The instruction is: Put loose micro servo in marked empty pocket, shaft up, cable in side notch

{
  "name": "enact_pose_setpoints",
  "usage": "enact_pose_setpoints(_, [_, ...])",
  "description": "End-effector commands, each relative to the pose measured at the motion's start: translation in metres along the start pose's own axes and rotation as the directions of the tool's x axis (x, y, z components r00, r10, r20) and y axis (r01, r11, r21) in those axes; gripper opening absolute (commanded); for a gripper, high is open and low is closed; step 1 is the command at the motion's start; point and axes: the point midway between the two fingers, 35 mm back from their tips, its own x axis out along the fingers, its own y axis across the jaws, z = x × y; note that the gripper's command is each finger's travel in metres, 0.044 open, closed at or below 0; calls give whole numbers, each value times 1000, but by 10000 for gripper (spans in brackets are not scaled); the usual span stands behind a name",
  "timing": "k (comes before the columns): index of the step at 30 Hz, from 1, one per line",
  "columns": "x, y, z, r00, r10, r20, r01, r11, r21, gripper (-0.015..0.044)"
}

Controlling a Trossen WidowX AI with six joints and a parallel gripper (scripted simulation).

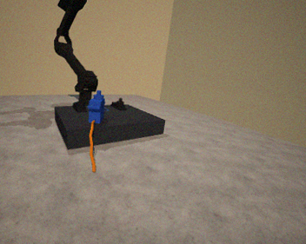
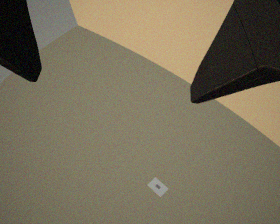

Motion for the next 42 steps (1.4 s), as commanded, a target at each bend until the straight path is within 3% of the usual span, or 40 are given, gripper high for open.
enact_pose_setpoints(1, [-5, -18, 2, 999, -26, -28, 23, 995, -98, 440])
enact_pose_setpoints(23, [-25, -84, 14, 981, -153, -123, 63, 840, -539, 440])
enact_pose_setpoints(42, [-37, -121, 29, 957, -244, -160, 57, 695, -717, 440])
